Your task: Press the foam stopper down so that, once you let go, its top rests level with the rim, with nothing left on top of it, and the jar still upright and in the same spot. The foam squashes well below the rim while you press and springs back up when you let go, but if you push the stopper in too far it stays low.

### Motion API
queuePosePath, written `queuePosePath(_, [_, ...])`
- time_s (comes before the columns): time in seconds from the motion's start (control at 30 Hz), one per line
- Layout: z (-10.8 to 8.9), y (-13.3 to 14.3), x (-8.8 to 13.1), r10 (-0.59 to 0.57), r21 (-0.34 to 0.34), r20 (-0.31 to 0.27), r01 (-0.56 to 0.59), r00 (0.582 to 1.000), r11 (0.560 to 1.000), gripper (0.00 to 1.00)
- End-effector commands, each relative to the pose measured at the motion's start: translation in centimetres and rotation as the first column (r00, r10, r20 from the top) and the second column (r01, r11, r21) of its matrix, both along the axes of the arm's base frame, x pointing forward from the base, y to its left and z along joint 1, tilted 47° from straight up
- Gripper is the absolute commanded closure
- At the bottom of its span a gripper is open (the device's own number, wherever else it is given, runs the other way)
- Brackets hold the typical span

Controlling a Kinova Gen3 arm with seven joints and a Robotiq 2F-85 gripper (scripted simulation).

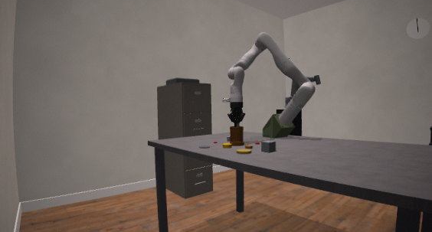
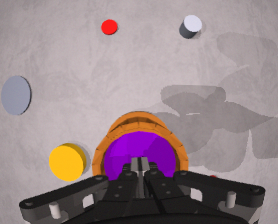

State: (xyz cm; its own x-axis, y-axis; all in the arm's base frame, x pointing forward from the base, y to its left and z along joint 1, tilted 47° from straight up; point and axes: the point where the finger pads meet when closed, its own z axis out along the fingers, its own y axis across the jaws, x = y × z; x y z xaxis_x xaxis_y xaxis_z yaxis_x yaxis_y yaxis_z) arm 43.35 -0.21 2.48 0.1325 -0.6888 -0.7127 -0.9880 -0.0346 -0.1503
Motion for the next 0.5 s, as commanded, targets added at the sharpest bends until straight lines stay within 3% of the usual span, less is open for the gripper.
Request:
queuePosePath(0.0, [-0.44,0.28,-0.07,-0.001,0.0,-0.004,0.001,1.0,1.0,1.0])
queuePosePath(0.47, [-0.56,0.39,-0.05,-0.001,0.0,-0.004,0.001,1.0,1.0,1.0])
